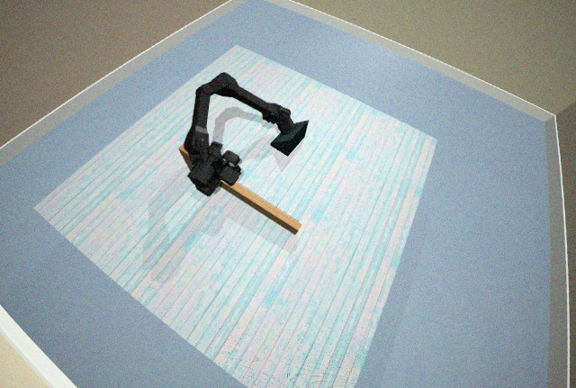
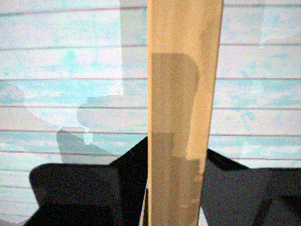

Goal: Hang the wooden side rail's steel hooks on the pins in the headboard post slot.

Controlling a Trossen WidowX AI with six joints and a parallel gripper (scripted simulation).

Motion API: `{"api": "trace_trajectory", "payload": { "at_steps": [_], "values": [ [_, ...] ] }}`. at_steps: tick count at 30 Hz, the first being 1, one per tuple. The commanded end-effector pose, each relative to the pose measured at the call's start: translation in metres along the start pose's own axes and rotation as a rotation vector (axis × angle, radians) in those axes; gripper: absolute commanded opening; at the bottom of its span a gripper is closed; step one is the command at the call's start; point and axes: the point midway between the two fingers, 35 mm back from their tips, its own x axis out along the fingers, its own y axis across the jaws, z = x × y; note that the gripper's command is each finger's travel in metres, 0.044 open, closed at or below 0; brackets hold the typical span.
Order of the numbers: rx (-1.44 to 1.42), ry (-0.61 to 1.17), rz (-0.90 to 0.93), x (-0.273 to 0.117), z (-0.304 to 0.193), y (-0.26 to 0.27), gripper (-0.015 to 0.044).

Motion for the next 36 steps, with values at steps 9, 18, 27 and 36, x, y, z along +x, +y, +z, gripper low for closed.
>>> {"api": "trace_trajectory", "payload": {
  "at_steps": [9, 18, 27, 36],
  "values": [
    [0.002, 0.002, -0.012, -0.004, -0.0029, -0.0024, 0.0],
    [0.002, 0.002, -0.012, -0.0044, -0.0039, -0.0024, 0.0],
    [0.002, 0.002, -0.012, -0.0042, -0.0049, -0.0015, 0.0],
    [0.002, 0.002, -0.012, -0.0036, -0.0059, -0.0009, 0.0]
  ]
}}
